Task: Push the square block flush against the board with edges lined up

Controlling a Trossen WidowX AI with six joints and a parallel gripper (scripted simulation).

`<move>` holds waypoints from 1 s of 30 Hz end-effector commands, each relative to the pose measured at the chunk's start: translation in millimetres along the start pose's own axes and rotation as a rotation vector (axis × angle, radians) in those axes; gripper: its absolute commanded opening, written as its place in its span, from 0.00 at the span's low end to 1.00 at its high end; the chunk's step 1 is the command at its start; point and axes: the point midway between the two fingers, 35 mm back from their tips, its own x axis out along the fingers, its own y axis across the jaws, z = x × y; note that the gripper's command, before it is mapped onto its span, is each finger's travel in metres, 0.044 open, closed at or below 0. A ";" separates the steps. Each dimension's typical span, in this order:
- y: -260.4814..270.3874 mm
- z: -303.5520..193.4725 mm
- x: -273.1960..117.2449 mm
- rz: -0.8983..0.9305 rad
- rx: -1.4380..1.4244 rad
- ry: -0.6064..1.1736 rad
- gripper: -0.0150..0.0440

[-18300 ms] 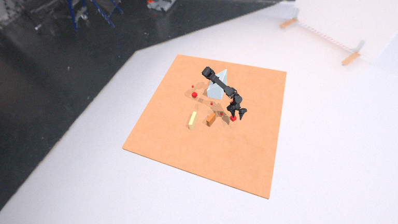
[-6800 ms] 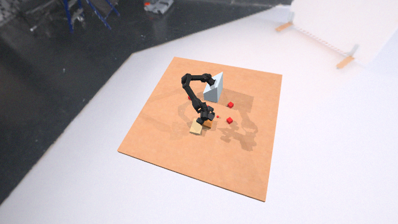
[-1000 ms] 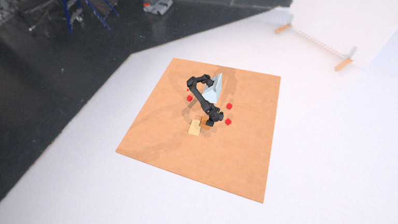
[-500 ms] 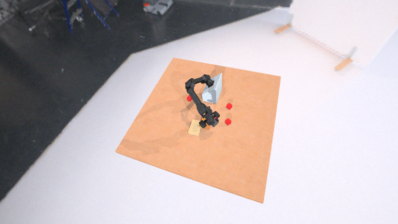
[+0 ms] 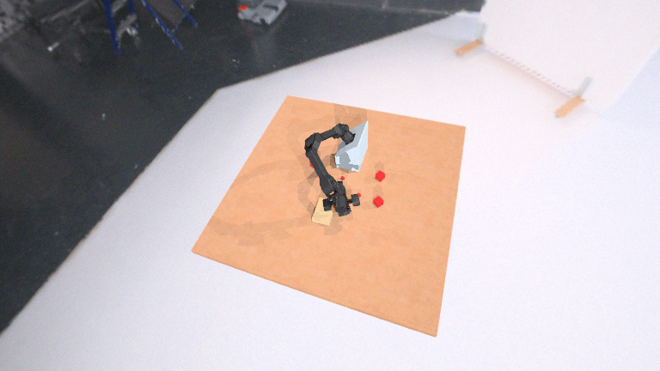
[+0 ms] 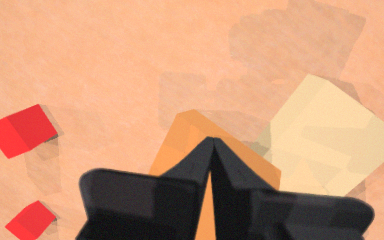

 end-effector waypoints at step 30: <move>-26.4 0.2 67.6 -0.014 0.370 0.005 0.25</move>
